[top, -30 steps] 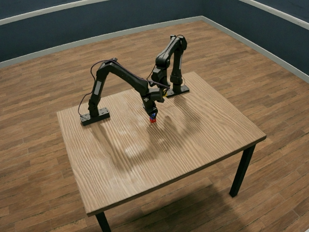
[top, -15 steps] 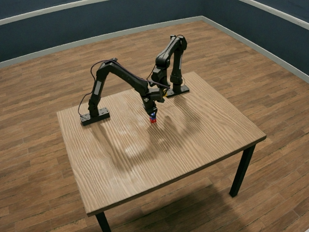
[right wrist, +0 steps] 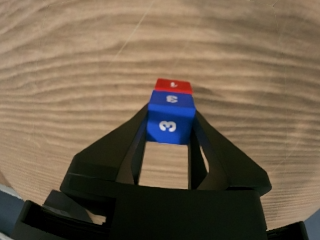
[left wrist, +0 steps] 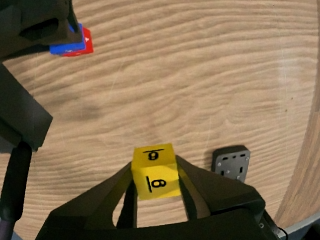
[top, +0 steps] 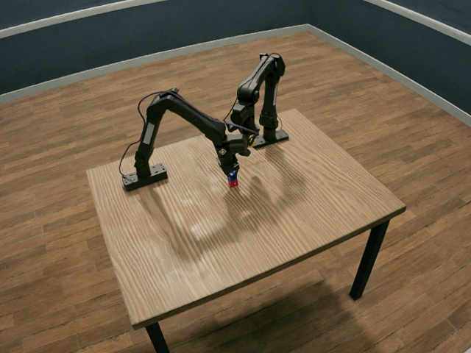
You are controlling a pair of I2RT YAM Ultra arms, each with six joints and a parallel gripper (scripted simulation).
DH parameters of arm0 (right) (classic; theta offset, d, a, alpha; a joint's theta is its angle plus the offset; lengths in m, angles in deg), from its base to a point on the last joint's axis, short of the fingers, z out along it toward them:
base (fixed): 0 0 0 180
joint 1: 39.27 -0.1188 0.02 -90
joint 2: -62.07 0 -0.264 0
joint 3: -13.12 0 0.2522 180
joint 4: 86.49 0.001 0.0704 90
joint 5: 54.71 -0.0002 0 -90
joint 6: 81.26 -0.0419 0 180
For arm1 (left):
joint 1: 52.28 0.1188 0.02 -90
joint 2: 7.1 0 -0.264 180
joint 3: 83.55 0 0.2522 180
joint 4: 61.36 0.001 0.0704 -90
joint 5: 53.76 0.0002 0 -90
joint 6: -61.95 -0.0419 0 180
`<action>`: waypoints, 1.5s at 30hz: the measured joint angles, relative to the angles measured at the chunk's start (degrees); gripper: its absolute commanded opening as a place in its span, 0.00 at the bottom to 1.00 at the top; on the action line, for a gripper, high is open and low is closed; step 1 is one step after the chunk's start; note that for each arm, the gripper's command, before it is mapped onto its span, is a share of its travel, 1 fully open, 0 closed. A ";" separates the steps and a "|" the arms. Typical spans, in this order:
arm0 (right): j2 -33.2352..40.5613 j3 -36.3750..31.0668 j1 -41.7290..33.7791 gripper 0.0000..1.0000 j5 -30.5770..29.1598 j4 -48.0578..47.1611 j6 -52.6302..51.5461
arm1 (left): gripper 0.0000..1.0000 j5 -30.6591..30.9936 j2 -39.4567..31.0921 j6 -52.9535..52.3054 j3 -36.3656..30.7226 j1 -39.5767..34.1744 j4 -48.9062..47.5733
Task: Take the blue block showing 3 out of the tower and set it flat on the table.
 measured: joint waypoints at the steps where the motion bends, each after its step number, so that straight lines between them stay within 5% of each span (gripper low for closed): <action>1: 0.17 0.09 0.00 0.27 0.00 0.61 0.00 | 0.27 0.00 0.00 0.00 0.00 0.00 0.00; 13: 3.17 2.73 0.00 0.27 0.00 4.63 0.22 | 0.27 0.00 0.00 0.00 0.00 0.00 0.00; 33: 24.68 -27.34 1.36 0.27 0.00 -0.07 1.55 | 0.27 0.00 0.00 0.00 0.00 0.00 0.00; 45: 26.97 -29.88 1.55 0.27 0.00 -1.29 1.70 | 0.27 0.00 0.00 0.00 0.00 0.00 0.00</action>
